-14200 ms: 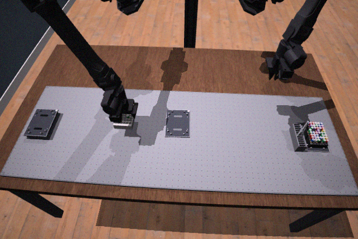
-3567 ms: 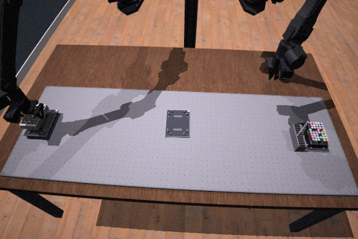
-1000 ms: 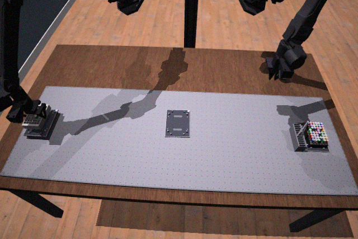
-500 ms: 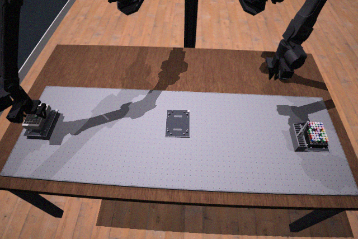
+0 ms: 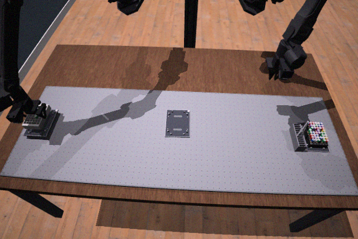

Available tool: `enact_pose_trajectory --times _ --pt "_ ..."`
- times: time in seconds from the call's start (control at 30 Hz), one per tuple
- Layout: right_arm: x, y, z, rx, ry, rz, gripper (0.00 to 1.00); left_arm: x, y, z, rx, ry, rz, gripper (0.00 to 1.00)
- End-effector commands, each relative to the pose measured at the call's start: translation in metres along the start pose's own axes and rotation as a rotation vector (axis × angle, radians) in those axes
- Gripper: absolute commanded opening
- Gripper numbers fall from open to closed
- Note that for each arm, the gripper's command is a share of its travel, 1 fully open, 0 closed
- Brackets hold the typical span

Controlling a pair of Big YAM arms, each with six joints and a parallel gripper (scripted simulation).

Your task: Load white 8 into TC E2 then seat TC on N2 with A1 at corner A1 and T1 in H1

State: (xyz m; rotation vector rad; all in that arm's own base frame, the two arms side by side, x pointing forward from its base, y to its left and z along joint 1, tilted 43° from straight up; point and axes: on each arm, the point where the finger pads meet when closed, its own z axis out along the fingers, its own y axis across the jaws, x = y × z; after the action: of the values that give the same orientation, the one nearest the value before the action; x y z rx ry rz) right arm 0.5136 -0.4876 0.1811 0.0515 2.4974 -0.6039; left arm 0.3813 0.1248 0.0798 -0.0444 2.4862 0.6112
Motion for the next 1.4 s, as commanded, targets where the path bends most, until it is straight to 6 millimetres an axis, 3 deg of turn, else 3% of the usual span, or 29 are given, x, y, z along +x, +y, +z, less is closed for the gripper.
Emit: enact_pose_trajectory --times 0.0,1.37 --pt "-0.027 -0.015 -0.013 0.033 -0.043 -0.007 0.0 -0.005 0.003 -0.001 -0.005 -0.01 -0.014 0.24" --pt "-0.022 -0.015 -0.003 0.027 -0.034 -0.006 0.0 -0.005 0.003 -0.001 -0.005 -0.01 -0.014 0.24"
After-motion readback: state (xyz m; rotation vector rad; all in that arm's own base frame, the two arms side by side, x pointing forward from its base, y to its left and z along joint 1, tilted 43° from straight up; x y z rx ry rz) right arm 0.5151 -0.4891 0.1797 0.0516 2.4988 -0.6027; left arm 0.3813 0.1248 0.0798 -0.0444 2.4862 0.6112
